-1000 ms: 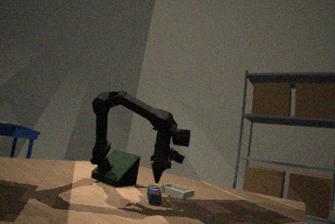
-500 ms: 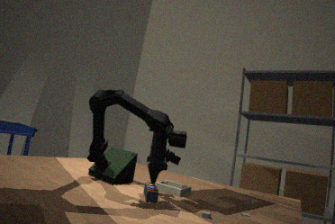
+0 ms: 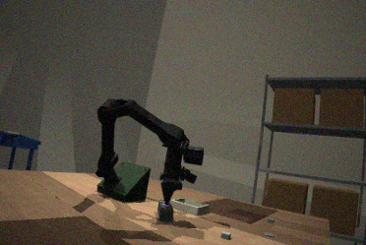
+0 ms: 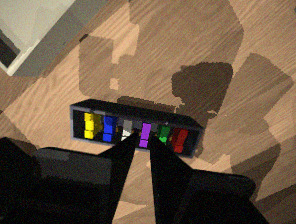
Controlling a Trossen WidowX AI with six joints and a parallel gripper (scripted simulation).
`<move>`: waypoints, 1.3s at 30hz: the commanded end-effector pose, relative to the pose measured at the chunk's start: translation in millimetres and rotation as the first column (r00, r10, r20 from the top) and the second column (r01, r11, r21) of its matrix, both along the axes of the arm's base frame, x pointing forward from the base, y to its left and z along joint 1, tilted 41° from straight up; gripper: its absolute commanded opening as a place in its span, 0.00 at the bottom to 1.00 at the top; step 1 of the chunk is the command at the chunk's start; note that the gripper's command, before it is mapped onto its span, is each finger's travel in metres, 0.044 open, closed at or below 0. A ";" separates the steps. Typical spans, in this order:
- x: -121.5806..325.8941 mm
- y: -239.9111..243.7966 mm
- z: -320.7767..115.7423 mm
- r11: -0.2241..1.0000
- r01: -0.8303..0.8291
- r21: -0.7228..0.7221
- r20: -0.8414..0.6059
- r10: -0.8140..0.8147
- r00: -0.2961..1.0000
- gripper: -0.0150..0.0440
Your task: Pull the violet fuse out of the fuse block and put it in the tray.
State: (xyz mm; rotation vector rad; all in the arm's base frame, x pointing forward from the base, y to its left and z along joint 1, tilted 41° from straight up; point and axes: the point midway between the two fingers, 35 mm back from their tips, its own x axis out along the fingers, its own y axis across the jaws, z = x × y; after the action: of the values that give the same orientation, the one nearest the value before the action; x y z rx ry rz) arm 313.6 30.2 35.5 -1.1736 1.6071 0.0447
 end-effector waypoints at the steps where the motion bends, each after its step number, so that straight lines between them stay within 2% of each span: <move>1: 0.4 -1.4 -1.1 1.000 -0.005 -0.004 -0.001 0.005 1.000 0.38; 17: 1.1 -7.5 -7.9 1.000 -0.005 -0.004 -0.001 0.005 1.000 0.38; 28: 0.9 -6.4 -7.1 1.000 0.000 0.000 0.001 0.000 1.000 0.26; 39: 0.8 -3.9 -4.5 1.000 0.000 0.000 0.000 0.000 1.000 0.25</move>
State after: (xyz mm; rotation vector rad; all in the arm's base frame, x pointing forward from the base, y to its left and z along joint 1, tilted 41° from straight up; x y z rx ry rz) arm 314.5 24.9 29.4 -1.1779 1.6071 0.0472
